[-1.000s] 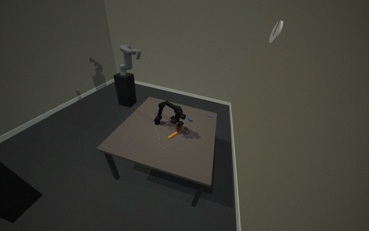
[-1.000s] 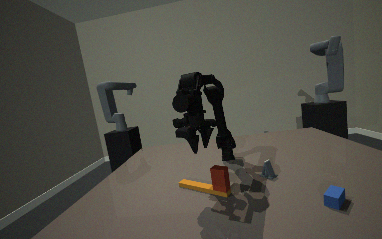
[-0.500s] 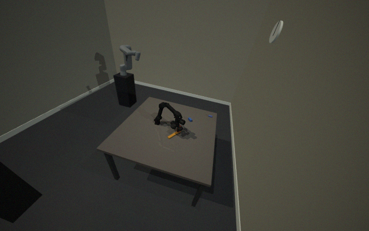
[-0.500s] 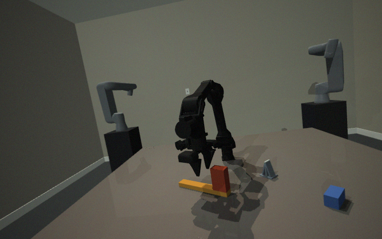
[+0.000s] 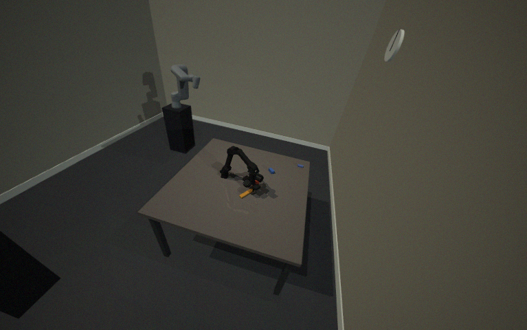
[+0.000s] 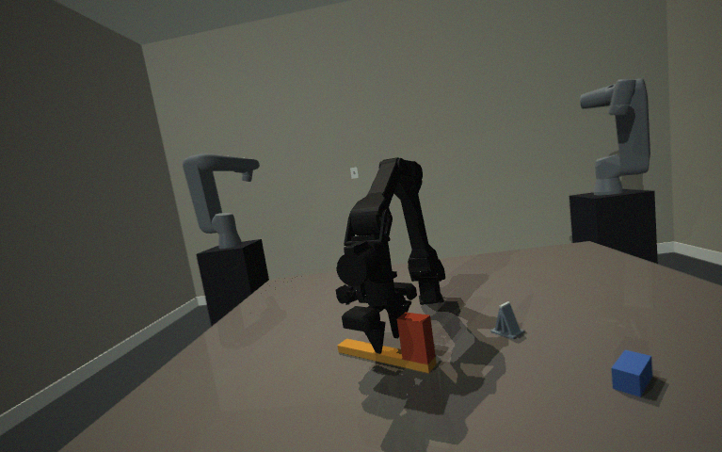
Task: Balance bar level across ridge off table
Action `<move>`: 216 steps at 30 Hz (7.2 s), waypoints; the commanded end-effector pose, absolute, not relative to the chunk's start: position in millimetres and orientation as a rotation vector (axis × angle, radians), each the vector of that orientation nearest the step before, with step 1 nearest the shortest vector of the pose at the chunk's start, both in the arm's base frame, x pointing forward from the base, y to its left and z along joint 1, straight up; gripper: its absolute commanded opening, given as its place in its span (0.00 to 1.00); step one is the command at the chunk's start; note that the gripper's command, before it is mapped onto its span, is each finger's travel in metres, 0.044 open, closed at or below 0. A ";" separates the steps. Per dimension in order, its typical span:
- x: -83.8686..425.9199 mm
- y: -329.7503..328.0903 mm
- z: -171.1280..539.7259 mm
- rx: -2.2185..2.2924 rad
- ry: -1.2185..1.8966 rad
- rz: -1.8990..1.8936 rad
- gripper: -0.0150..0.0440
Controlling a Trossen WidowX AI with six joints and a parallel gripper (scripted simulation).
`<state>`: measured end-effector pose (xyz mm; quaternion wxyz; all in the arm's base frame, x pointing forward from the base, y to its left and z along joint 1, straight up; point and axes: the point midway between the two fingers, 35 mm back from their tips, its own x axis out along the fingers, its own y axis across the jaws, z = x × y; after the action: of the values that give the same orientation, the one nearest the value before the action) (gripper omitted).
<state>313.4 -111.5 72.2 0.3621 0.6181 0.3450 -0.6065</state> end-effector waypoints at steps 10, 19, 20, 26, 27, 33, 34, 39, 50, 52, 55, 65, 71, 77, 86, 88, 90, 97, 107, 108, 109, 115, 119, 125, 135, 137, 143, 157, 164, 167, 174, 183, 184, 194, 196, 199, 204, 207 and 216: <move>313.0 -111.0 50.1 1.597 0.890 -1.567 0.79; 313.0 -111.0 47.7 1.597 0.890 -1.567 0.79; 313.0 -111.0 47.7 1.597 0.890 -1.567 0.79; 313.0 -111.0 47.7 1.597 0.890 -1.567 0.79; 312.5 -111.2 48.2 1.590 0.893 -1.566 0.74; 312.5 -111.2 48.2 1.590 0.893 -1.566 0.48; 312.5 -111.2 48.2 1.590 0.893 -1.566 0.47; 312.5 -111.2 48.2 1.590 0.893 -1.566 0.41; 315.8 -112.3 71.7 1.591 0.892 -1.566 0.25; 316.3 -112.4 76.7 1.592 0.892 -1.566 0.25; 316.8 -112.6 84.3 1.592 0.892 -1.566 0.25; 316.9 -112.5 109.9 1.594 0.891 -1.566 0.25; 315.8 -112.1 125.3 1.595 0.891 -1.566 0.25; 314.0 -111.4 140.7 1.596 0.891 -1.566 0.25; 310.6 -109.4 159.5 1.597 0.890 -1.567 0.25; 310.9 -104.2 159.7 1.602 0.886 -1.571 0.25; 311.1 -96.3 160.0 1.609 0.880 -1.578 0.25; 310.3 -68.3 160.8 1.634 0.860 -1.600 0.25; 304.7 -28.9 161.7 1.670 0.829 -1.633 0.25; 303.8 -25.0 161.7 1.674 0.826 -1.637 0.25; 302.9 -21.2 161.8 1.677 0.823 -1.640 0.25; 296.4 1.5 162.0 1.699 0.804 -1.660 0.25; 290.9 16.6 162.1 1.714 0.791 -1.674 0.25; 281.3 38.1 162.0 1.735 0.770 -1.695 0.25; 261.4 71.4 161.5 1.770 0.736 -1.731 0.25; 256.9 77.7 161.3 1.777 0.729 -1.738 0.25; 242.4 95.4 160.7 1.798 0.707 -1.759 0.25; 219.2 118.7 156.9 1.826 0.676 -1.789 0.25; 219.0 120.0 146.0 1.827 0.676 -1.789 0.25; 219.2 120.0 141.0 1.827 0.676 -1.789 0.25; 219.4 119.9 129.5 1.827 0.676 -1.789 0.25; 219.1 119.5 115.9 1.827 0.676 -1.789 0.25; 219.2 119.5 115.7 1.827 0.676 -1.789 0.25; 219.2 119.7 116.3 1.827 0.676 -1.789 0.25; 219.3 119.7 116.2 1.827 0.676 -1.789 0.25; 219.3 119.6 115.9 1.827 0.676 -1.789 0.25; 219.3 119.7 115.5 1.827 0.676 -1.789 0.25; 219.3 119.7 115.3 1.827 0.676 -1.789 0.25; 219.4 119.7 114.5 1.827 0.676 -1.789 0.25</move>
<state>218.9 119.0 114.7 0.2487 0.6679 0.2480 -0.6562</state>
